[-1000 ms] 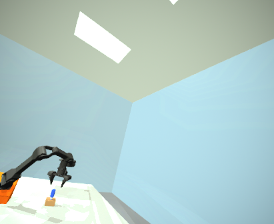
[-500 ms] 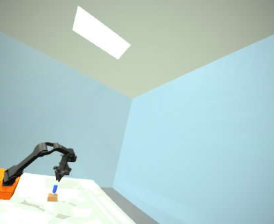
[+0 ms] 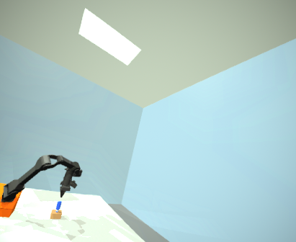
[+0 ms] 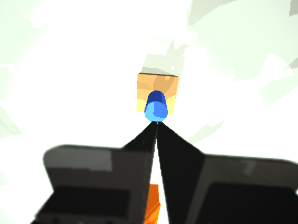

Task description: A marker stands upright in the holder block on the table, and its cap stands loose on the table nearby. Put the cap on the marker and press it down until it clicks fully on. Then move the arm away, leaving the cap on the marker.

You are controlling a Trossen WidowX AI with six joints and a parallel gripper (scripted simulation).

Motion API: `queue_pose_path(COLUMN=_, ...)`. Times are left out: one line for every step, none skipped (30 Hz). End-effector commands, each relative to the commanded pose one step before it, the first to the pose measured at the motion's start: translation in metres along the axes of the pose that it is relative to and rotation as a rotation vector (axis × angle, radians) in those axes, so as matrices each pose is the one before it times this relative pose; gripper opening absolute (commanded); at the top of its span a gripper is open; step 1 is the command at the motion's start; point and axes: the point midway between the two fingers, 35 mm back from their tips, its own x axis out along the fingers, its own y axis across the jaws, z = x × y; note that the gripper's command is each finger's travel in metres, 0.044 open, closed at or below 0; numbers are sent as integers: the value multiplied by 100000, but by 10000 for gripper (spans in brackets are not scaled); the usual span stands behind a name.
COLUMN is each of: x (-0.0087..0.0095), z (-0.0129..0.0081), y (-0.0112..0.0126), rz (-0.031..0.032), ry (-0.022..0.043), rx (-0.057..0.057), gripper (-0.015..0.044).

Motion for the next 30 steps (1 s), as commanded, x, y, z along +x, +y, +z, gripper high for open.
queue_pose_path(x=140, z=47, y=-19, rz=-144, ry=-272, rx=1004, gripper=0)
queue_pose_path(x=88, z=1, y=0, rz=-2, ry=-1, rx=1, gripper=0)
queue_pose_path(x=100, z=1, y=0, rz=-3, ry=-1, rx=1, gripper=0)
queue_pose_path(x=121, z=1, y=0, rz=-4, ry=-2, rx=2, gripper=0)
queue_pose_path(x=129, z=1, y=-1, rz=-4, ry=-2, rx=2, gripper=0)
queue_pose_path(x=148, z=1, y=-1, rz=-5, ry=-2, rx=2, gripper=0)
queue_pose_path(x=147, z=0, y=-1, rz=-6, ry=-2, rx=2, gripper=0)
queue_pose_path(x=140, z=0, y=-1, rz=-6, ry=-2, rx=2, gripper=0)
queue_pose_path(x=158, z=0, y=-1, rz=-7, ry=-2, rx=2, gripper=0)
queue_pose_path(x=158, z=0, y=-1, rz=-7, ry=-2, rx=2, gripper=0)
queue_pose_path(x=156, z=0, y=-1, rz=-7, ry=-2, rx=2, gripper=0)
queue_pose_path(x=154, z=0, y=-1, rz=-7, ry=-2, rx=2, gripper=0)
queue_pose_path(x=154, z=0, y=-1, rz=-6, ry=-2, rx=2, gripper=0)
queue_pose_path(x=153, z=0, y=-1, rz=-6, ry=-2, rx=2, gripper=0)
queue_pose_path(x=153, z=0, y=-1, rz=-6, ry=-2, rx=2, gripper=0)
queue_pose_path(x=153, z=0, y=-1, rz=-6, ry=-2, rx=2, gripper=0)
queue_pose_path(x=153, z=0, y=-1, rz=-6, ry=-2, rx=2, gripper=0)
queue_pose_path(x=153, z=0, y=-1, rz=-6, ry=-2, rx=2, gripper=0)
queue_pose_path(x=153, z=0, y=-1, rz=-6, ry=-2, rx=2, gripper=0)
queue_pose_path(x=153, z=0, y=-1, rz=-6, ry=-2, rx=2, gripper=0)
queue_pose_path(x=153, z=0, y=-1, rz=-6, ry=-2, rx=2, gripper=0)
queue_pose_path(x=153, z=0, y=-1, rz=-7, ry=-2, rx=2, gripper=0)
queue_pose_path(x=152, z=0, y=-1, rz=-7, ry=-2, rx=2, gripper=0)
queue_pose_path(x=151, z=0, y=-1, rz=-7, ry=-2, rx=2, gripper=0)
queue_pose_path(x=146, z=0, y=-1, rz=-6, ry=-2, rx=2, gripper=0)
queue_pose_path(x=145, z=-1, y=-2, rz=-7, ry=-1, rx=2, gripper=0)
queue_pose_path(x=142, z=-2, y=-2, rz=-8, ry=-1, rx=2, gripper=0)
queue_pose_path(x=111, z=18, y=-10, rz=-7, ry=-2, rx=2, gripper=0)
queue_pose_path(x=47, z=52, y=-18, rz=-4, ry=-3, rx=3, gripper=0)
queue_pose_path(x=18, z=62, y=-12, rz=-2, ry=-3, rx=3, gripper=0)
